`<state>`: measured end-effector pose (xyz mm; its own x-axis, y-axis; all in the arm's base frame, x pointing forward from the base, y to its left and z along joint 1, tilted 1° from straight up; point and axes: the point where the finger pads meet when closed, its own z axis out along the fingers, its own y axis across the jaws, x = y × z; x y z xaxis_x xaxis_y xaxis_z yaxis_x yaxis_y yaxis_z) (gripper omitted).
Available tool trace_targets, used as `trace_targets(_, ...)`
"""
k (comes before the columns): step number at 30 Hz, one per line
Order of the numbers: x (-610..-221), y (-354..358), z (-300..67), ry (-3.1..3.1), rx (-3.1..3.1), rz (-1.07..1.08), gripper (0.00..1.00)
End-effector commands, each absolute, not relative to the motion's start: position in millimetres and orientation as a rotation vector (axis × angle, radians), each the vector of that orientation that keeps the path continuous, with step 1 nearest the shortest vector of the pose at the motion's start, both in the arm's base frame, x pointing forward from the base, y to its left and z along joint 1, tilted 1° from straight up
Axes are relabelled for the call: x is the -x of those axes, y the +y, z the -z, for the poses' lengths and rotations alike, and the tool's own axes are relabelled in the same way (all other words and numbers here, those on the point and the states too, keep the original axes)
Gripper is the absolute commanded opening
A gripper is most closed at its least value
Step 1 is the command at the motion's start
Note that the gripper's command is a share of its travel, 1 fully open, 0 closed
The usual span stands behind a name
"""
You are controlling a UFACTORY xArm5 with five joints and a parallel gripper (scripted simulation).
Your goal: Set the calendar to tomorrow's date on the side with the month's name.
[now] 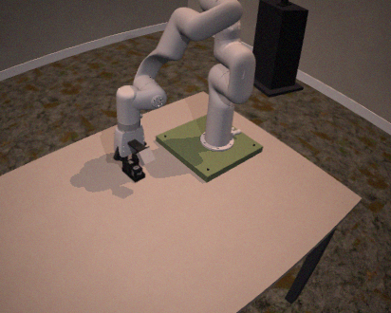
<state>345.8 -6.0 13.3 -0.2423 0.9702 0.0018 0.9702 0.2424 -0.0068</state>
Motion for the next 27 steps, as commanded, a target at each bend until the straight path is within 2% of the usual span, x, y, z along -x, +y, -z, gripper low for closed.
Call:
trace_targets(1,-347,-6,-14,-2.473,1.932,-0.004,0.29)
trace_targets(18,-347,-6,-16,-2.473,1.932,-0.004,0.29)
trace_targets(22,-347,-6,-29,-2.473,1.932,-0.004,0.29)
trace_targets(27,-347,-5,-63,-2.473,1.932,-0.004,0.29)
